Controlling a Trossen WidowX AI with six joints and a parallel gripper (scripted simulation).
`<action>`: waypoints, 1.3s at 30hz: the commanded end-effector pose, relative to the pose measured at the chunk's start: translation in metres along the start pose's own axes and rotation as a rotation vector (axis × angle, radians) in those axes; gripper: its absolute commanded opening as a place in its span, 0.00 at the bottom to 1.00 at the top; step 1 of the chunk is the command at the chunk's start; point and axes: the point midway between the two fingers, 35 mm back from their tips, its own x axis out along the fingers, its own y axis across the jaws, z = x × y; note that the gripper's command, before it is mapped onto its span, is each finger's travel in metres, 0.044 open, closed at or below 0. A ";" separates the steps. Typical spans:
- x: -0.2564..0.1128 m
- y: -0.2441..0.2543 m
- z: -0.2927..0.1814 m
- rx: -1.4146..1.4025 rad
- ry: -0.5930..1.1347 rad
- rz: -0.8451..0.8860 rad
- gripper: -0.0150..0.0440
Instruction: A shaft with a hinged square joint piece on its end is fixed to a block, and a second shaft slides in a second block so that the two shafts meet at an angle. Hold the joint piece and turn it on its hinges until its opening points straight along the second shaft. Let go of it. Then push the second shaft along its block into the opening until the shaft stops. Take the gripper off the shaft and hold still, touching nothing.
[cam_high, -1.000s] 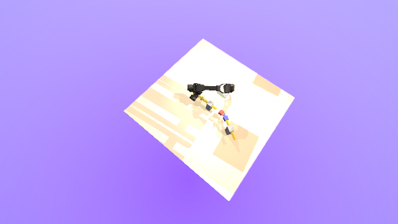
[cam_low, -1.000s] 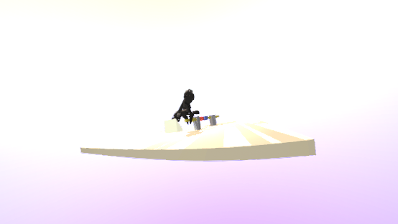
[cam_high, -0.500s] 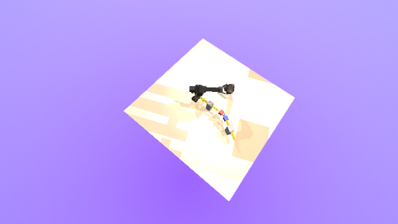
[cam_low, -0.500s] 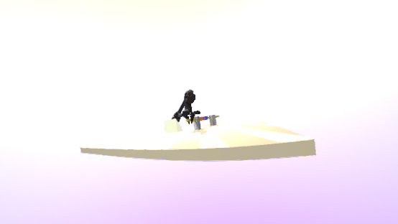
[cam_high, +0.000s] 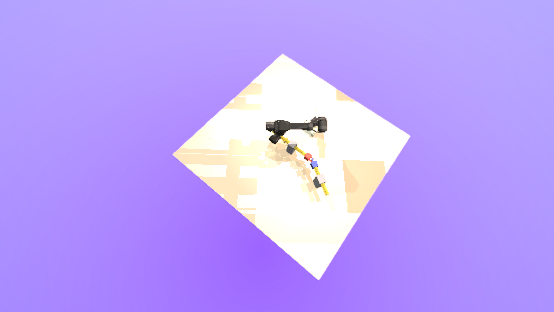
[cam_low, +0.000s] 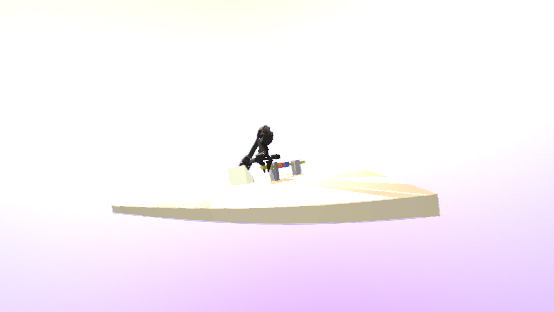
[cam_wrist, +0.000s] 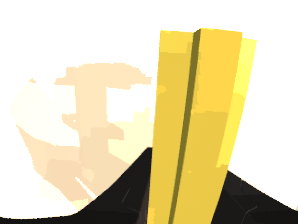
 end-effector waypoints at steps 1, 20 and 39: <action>0.000 0.000 -0.007 0.003 0.003 0.002 0.25; 0.000 0.000 -0.034 0.004 0.005 0.002 0.25; 0.000 0.000 -0.030 0.001 0.000 -0.001 0.41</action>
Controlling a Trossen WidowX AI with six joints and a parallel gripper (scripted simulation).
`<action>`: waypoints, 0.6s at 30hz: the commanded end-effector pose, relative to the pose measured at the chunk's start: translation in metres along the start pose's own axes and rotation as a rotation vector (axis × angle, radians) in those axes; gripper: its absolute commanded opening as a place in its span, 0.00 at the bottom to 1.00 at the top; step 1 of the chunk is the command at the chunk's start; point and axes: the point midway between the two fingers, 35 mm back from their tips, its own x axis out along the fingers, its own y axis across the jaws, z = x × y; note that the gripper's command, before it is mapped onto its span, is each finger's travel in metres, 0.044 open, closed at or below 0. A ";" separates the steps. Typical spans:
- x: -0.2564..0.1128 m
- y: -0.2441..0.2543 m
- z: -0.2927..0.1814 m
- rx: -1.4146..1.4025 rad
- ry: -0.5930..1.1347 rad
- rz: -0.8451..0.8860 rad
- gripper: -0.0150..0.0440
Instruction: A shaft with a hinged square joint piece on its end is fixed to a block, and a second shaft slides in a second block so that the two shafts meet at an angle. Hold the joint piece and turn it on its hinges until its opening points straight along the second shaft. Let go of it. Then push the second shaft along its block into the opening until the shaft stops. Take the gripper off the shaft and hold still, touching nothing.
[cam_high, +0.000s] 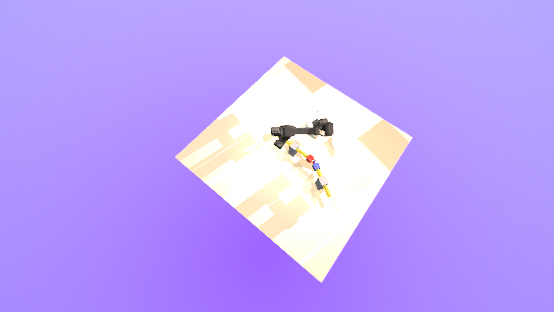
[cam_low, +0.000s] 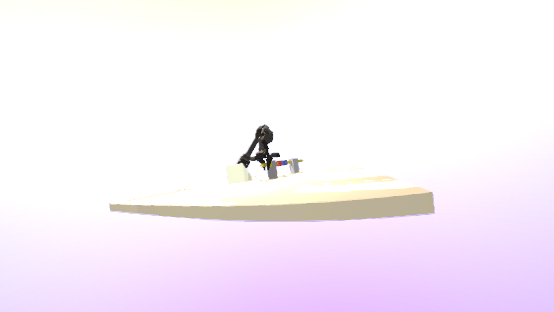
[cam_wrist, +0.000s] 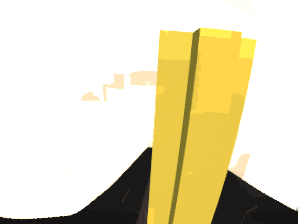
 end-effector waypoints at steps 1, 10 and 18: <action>0.000 0.000 0.000 -0.001 0.000 -0.002 0.46; 0.000 0.000 0.000 -0.001 0.000 -0.002 0.86; 0.000 0.000 0.000 -0.001 0.000 -0.002 1.00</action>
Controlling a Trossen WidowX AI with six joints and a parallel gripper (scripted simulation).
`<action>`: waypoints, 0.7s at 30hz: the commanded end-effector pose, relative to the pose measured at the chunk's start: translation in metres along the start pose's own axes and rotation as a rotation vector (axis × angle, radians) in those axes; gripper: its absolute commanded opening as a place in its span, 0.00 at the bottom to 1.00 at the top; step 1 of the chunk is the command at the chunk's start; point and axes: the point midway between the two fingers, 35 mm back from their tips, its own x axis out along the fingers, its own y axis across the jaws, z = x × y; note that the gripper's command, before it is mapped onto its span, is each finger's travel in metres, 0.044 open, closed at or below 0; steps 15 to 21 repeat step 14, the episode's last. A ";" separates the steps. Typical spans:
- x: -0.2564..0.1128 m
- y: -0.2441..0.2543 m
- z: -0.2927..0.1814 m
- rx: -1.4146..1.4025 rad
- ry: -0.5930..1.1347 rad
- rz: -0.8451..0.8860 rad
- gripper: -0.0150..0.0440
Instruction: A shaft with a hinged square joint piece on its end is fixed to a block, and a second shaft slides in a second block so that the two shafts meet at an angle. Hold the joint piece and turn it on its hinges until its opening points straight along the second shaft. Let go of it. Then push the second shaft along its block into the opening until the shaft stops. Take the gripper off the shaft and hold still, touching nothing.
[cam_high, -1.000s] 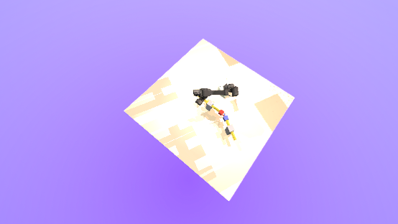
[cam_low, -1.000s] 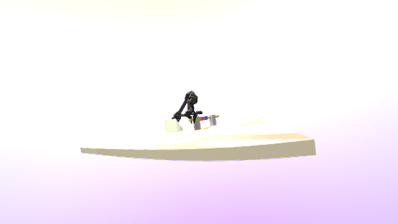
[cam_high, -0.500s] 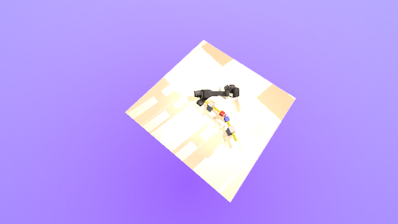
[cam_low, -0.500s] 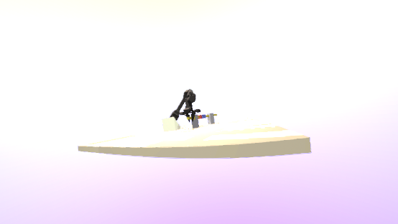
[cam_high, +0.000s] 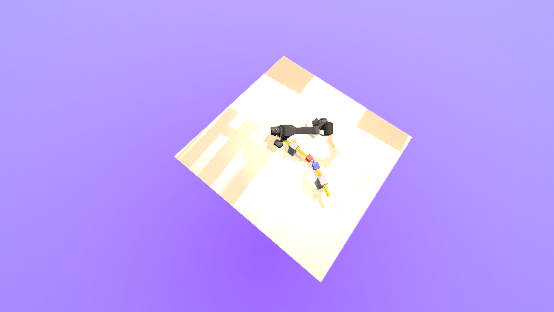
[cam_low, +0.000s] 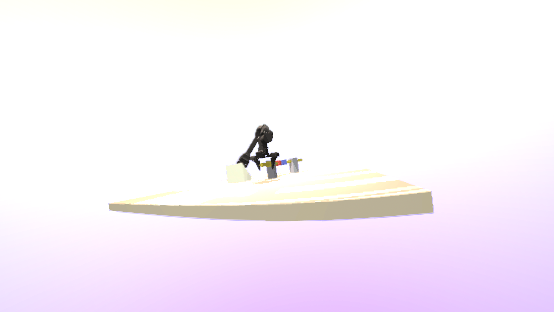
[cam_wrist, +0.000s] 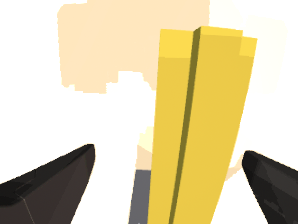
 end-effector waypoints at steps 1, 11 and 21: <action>0.000 0.000 0.000 -0.001 0.000 -0.001 1.00; -0.028 0.000 0.000 0.001 0.003 0.001 1.00; -0.030 0.000 0.000 0.002 0.003 0.001 1.00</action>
